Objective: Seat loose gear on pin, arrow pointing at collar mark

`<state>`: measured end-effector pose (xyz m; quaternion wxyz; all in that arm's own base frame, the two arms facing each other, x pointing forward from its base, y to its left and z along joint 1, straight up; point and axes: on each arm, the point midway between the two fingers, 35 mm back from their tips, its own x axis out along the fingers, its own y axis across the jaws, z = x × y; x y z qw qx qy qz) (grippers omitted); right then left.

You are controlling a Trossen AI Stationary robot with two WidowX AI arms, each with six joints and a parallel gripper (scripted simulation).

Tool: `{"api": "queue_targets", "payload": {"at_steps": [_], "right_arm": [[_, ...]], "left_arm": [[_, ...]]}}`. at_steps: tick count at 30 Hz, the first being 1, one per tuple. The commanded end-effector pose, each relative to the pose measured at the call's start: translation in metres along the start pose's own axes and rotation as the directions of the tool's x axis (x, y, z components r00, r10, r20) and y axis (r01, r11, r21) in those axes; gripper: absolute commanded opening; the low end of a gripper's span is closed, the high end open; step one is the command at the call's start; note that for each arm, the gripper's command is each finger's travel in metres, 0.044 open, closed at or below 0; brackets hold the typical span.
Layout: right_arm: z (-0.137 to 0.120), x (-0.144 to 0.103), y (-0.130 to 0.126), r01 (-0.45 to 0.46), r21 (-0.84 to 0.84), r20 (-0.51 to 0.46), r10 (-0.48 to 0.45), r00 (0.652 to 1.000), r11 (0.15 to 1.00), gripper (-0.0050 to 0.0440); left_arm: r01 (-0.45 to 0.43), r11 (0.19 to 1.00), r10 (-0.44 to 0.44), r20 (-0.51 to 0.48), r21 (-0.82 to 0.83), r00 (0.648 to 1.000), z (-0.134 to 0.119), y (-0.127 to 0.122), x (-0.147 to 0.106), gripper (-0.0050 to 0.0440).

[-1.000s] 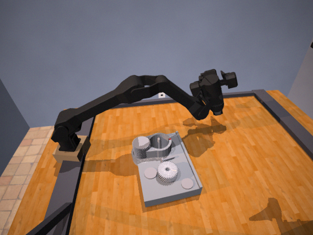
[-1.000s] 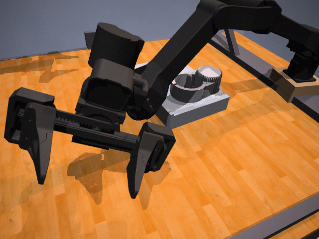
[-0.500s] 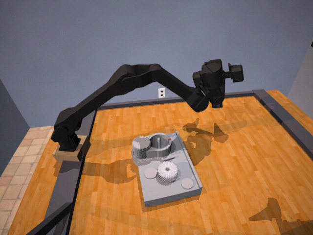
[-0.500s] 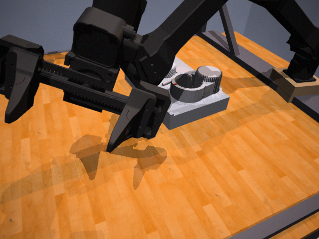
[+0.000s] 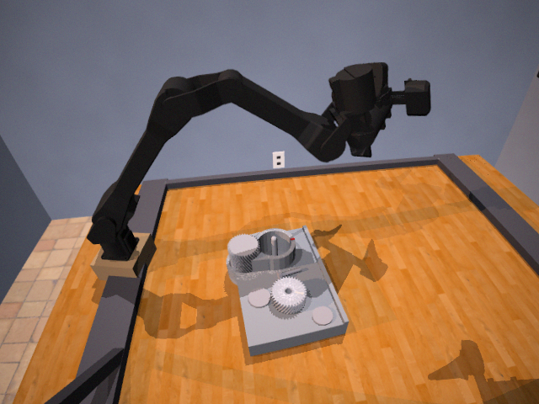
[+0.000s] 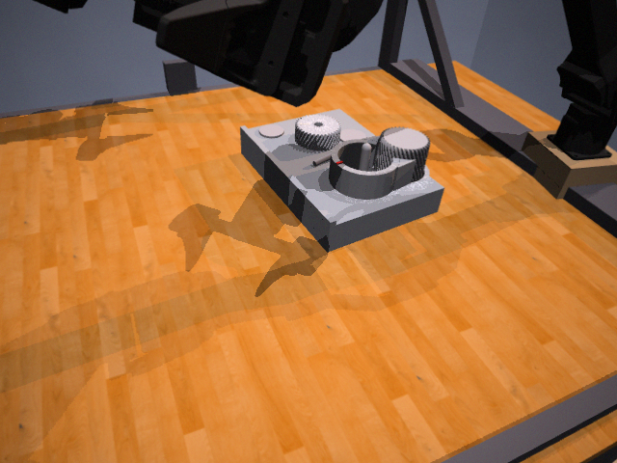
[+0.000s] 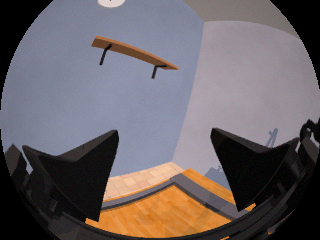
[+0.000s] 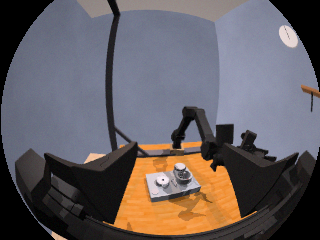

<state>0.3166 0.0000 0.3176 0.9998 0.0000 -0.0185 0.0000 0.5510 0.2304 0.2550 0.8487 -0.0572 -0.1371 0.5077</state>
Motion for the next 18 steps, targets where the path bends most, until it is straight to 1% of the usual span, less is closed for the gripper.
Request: {"api": "queue_targets", "payload": {"at_steps": [1,2,3,4,8,9,10,12,13,15,17,18], "right_arm": [[0.009,-0.001,0.0,0.0,0.0,0.022,0.0,1.0,1.0,0.04],[0.009,-0.001,0.0,0.0,0.0,0.022,0.0,1.0,1.0,0.04],[0.009,-0.001,0.0,0.0,0.0,0.023,0.0,1.0,1.0,0.04],[0.009,-0.001,0.0,0.0,0.0,0.023,0.0,1.0,1.0,0.04],[0.01,-0.001,0.0,0.0,0.0,0.024,0.0,1.0,1.0,0.04],[0.01,-0.001,0.0,0.0,0.0,0.025,0.0,1.0,1.0,0.04],[0.01,-0.001,0.0,0.0,0.0,0.025,0.0,1.0,1.0,0.04],[0.01,-0.001,0.0,0.0,0.0,0.026,0.0,1.0,1.0,0.04],[0.01,-0.001,0.0,0.0,0.0,0.026,0.0,1.0,1.0,0.04],[0.011,-0.002,0.0,0.0,0.0,0.027,0.0,1.0,1.0,0.04],[0.011,-0.002,0.0,0.0,0.0,0.027,0.0,1.0,1.0,0.04],[0.011,-0.002,0.0,0.0,0.0,0.027,0.0,1.0,1.0,0.04]], "left_arm": [[0.052,0.999,-0.052,0.017,-0.016,0.999,0.041,-0.005,-0.008,0.04],[0.072,0.997,-0.072,0.013,-0.013,0.997,0.047,-0.007,-0.012,0.04],[0.092,0.996,-0.092,0.001,-0.001,0.996,0.046,-0.009,-0.016,0.04],[0.113,0.994,-0.113,0.0,-0.002,0.994,0.056,-0.01,-0.02,0.04],[0.196,0.981,-0.196,-0.017,0.007,0.981,0.08,-0.014,-0.038,0.04],[0.217,0.976,-0.216,-0.022,0.01,0.976,0.085,-0.014,-0.043,0.04],[0.237,0.971,-0.236,-0.034,0.018,0.971,0.084,-0.015,-0.048,0.04],[0.279,0.96,-0.278,-0.041,0.019,0.96,0.098,-0.015,-0.058,0.04],[0.299,0.954,-0.297,-0.052,0.025,0.953,0.098,-0.015,-0.063,0.04],[0.34,0.94,-0.338,-0.058,0.025,0.939,0.11,-0.014,-0.075,0.04],[0.34,0.94,-0.338,-0.058,0.025,0.939,0.11,-0.014,-0.075,0.04],[0.36,0.933,-0.359,-0.055,0.021,0.932,0.12,-0.013,-0.081,0.04]]}}
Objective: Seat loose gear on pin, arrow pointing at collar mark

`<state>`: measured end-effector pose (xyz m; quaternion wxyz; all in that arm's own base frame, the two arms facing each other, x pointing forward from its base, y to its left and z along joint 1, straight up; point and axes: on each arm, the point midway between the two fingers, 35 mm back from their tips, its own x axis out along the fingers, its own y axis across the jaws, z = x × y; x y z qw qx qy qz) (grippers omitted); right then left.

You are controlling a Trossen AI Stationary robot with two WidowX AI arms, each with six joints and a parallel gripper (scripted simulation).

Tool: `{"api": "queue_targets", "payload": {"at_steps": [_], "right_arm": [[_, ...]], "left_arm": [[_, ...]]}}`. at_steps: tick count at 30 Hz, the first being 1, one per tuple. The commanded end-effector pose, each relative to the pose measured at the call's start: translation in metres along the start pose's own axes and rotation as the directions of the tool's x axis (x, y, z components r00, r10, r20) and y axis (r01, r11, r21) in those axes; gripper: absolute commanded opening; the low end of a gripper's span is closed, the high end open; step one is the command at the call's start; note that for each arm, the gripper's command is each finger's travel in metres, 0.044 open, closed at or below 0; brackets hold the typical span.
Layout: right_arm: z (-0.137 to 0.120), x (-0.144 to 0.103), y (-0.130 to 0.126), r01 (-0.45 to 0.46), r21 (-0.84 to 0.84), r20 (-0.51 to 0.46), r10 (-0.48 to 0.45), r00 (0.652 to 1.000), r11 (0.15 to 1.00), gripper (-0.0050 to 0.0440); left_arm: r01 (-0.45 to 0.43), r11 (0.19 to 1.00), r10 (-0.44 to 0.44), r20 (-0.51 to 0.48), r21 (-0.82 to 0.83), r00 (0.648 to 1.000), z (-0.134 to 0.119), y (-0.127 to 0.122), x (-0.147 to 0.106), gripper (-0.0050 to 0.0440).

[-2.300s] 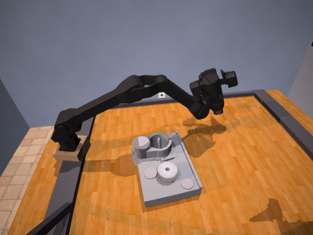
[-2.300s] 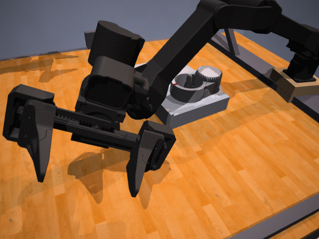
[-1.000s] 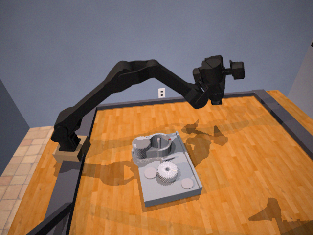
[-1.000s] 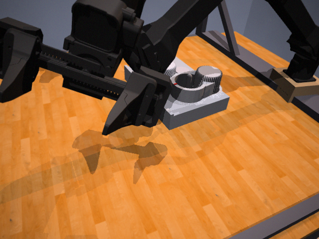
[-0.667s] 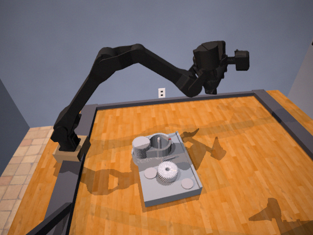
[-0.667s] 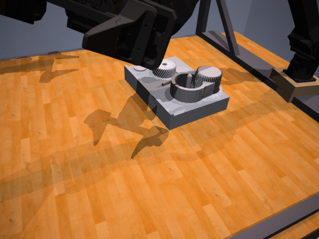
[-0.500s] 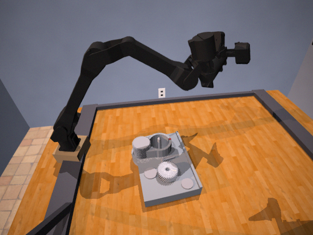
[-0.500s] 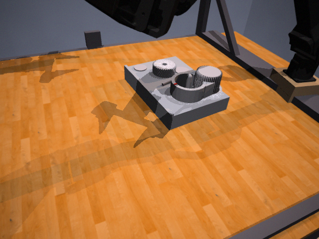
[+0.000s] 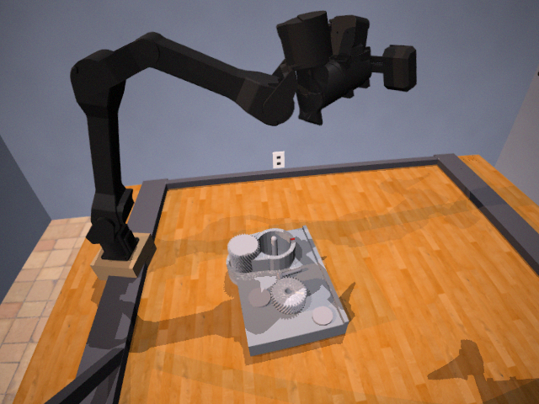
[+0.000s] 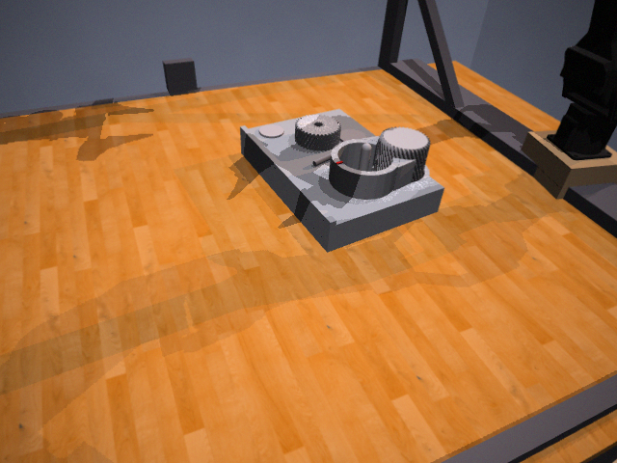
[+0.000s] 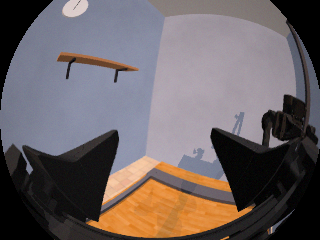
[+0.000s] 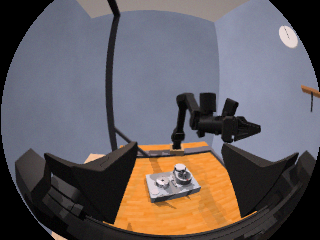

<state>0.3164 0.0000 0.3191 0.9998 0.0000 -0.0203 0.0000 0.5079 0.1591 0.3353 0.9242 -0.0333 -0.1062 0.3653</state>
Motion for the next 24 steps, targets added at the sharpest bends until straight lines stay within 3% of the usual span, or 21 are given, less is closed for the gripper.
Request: {"api": "queue_targets", "payload": {"at_steps": [1,2,3,14,16,24], "right_arm": [[0.009,-0.001,0.0,0.0,0.0,0.023,0.0,1.0,1.0,0.04],[0.009,-0.001,0.0,0.0,0.0,0.024,0.0,1.0,1.0,0.04],[0.01,-0.001,0.0,0.0,0.0,0.024,0.0,1.0,1.0,0.04],[0.011,-0.002,0.0,0.0,0.0,0.028,0.0,1.0,1.0,0.04],[0.011,-0.002,0.0,0.0,0.0,0.028,0.0,1.0,1.0,0.04],[0.012,-0.002,0.0,0.0,0.0,0.03,0.0,1.0,1.0,0.04]], "left_arm": [[0.067,0.998,-0.067,0.012,-0.004,0.998,0.03,-0.001,-0.022,0.04],[0.088,0.996,-0.088,-0.01,0.009,0.996,0.023,-0.003,-0.026,0.04],[0.112,0.994,-0.112,0.002,0.001,0.994,0.037,-0.003,-0.035,0.04],[0.341,0.94,-0.34,-0.052,0.015,0.939,0.061,-0.004,-0.11,0.04],[0.341,0.94,-0.34,-0.052,0.015,0.939,0.061,-0.004,-0.11,0.04],[0.492,0.871,-0.489,-0.096,0.013,0.867,0.06,0.001,-0.166,0.04]]}}
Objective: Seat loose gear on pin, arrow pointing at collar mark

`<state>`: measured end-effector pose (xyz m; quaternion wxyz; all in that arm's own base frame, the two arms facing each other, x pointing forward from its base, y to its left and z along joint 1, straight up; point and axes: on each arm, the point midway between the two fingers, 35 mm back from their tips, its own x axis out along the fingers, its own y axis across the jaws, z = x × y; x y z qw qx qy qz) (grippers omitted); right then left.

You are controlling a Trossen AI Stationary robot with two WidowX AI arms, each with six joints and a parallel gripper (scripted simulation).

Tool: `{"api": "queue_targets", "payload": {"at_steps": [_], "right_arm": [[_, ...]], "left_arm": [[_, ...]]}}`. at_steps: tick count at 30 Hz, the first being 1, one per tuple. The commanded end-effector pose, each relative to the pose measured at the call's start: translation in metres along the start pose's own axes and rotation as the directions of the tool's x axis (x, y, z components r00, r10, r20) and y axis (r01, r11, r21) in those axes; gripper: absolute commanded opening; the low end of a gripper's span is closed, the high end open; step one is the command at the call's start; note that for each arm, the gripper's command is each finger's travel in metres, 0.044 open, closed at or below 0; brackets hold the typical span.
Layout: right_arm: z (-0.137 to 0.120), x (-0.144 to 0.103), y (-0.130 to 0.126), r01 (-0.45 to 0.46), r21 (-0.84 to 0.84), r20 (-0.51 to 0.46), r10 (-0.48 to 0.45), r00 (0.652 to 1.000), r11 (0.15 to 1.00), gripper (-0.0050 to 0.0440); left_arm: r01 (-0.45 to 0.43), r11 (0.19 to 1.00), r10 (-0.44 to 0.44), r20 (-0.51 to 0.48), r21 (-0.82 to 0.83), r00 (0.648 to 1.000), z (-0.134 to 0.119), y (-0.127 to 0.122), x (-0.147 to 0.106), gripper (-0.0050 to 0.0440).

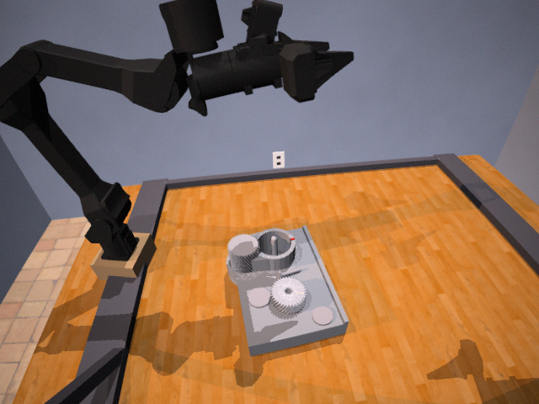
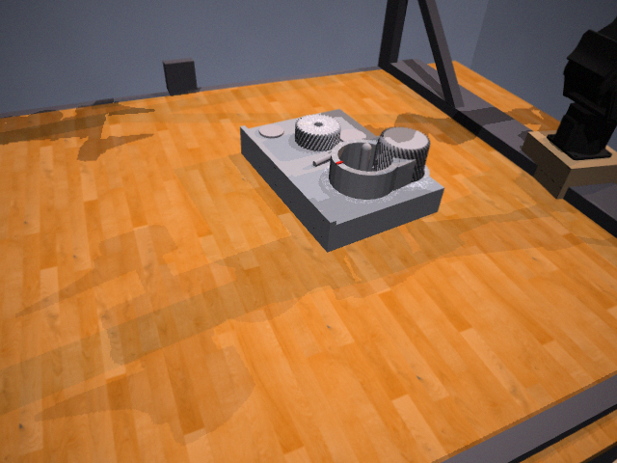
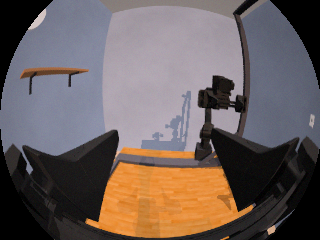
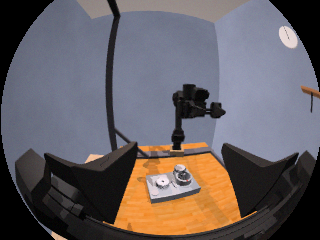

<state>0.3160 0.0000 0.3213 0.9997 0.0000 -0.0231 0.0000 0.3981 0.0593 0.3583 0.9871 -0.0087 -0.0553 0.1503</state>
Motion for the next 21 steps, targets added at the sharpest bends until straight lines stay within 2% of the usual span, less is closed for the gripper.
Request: {"api": "queue_targets", "payload": {"at_steps": [1,7,9,14,18,21], "right_arm": [[0.009,-0.001,0.0,0.0,0.0,0.024,0.0,1.0,1.0,0.04],[0.01,-0.001,0.0,0.0,0.0,0.026,0.0,1.0,1.0,0.04],[0.01,-0.001,0.0,0.0,0.0,0.026,0.0,1.0,1.0,0.04],[0.01,-0.001,0.0,0.0,0.0,0.027,0.0,1.0,1.0,0.04],[0.011,-0.002,0.0,0.0,0.0,0.027,0.0,1.0,1.0,0.04],[0.01,-0.001,0.0,0.0,0.0,0.027,0.0,1.0,1.0,0.04]], "left_arm": [[0.084,0.996,-0.084,0.01,0.004,0.996,0.007,-0.009,-0.031,0.04],[0.2,0.98,-0.2,-0.017,0.007,0.98,-0.004,-0.021,-0.07,0.04],[0.2,0.98,-0.2,-0.017,0.007,0.98,-0.004,-0.021,-0.07,0.04],[0.292,0.956,-0.292,-0.045,0.007,0.955,-0.019,-0.03,-0.099,0.04],[0.314,0.95,-0.313,-0.045,0.006,0.949,-0.02,-0.032,-0.106,0.04],[0.3,0.954,-0.3,-0.041,0.006,0.953,-0.018,-0.031,-0.102,0.04]]}}
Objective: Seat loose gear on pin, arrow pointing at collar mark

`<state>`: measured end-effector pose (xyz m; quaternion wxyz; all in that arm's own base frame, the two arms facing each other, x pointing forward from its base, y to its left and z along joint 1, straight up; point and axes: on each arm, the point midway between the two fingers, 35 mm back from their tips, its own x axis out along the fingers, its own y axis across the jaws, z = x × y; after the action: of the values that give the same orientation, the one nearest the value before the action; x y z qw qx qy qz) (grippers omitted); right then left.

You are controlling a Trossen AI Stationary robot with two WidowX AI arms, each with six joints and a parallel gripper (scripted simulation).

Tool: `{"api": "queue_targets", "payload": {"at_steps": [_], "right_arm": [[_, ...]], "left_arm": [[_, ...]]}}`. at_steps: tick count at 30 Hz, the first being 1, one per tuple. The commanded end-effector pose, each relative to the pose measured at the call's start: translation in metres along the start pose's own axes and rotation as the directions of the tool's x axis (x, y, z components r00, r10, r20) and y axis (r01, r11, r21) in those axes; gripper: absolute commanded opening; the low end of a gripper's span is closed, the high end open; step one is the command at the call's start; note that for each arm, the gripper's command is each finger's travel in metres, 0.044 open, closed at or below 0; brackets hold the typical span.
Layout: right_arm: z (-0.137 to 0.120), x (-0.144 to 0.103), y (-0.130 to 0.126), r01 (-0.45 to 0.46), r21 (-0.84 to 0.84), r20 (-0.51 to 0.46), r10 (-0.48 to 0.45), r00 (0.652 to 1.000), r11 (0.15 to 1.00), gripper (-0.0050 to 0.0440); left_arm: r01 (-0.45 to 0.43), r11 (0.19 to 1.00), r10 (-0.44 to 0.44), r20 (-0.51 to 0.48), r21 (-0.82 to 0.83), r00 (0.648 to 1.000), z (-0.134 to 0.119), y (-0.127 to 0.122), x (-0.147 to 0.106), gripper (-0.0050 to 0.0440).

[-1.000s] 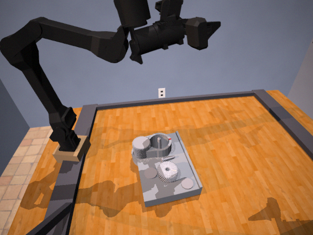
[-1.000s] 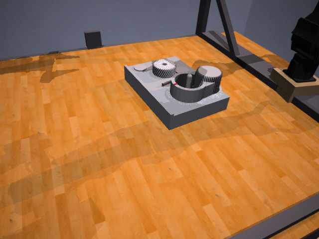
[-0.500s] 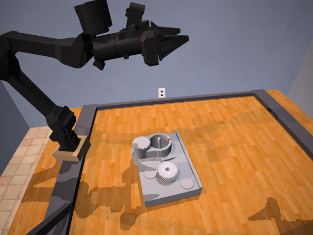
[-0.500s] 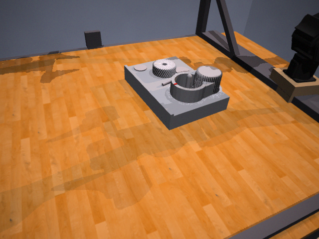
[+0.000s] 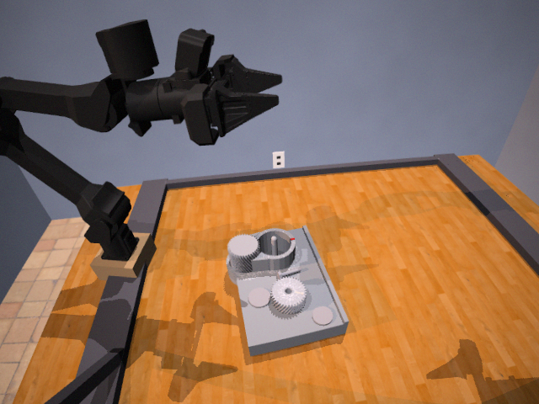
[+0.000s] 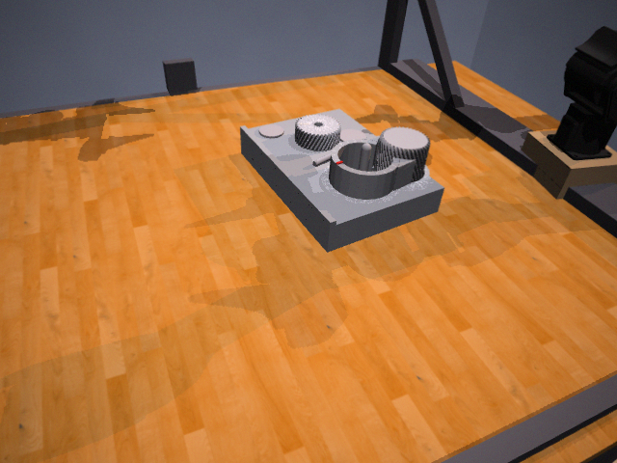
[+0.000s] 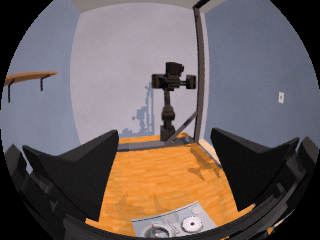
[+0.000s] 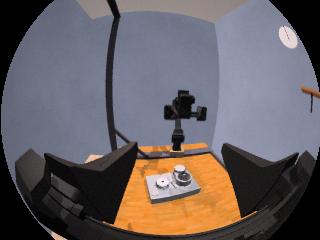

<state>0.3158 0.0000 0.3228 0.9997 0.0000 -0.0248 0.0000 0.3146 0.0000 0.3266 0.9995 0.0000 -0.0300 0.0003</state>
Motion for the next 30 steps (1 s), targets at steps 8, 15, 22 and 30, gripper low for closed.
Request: {"api": "queue_targets", "payload": {"at_steps": [8,15,22,30], "right_arm": [[0.009,-0.001,0.0,0.0,0.0,0.023,0.0,1.0,1.0,0.04],[0.009,-0.001,0.0,0.0,0.0,0.023,0.0,1.0,1.0,0.04],[0.009,-0.001,0.0,0.0,0.0,0.023,0.0,1.0,1.0,0.04],[0.009,-0.001,0.0,0.0,0.0,0.023,0.0,1.0,1.0,0.04]], "left_arm": [[0.004,1.0,-0.004,0.006,0.006,1.0,0.002,-0.001,-0.002,0.0375],[0.004,1.0,-0.004,0.006,0.006,1.0,0.002,-0.001,-0.001,0.0375],[0.004,1.0,-0.004,0.006,0.006,1.0,0.003,0.0,0.0,0.0375],[0.115,0.944,-0.042,-0.234,0.308,0.971,-0.032,-0.014,0.032,0.0375]]}}
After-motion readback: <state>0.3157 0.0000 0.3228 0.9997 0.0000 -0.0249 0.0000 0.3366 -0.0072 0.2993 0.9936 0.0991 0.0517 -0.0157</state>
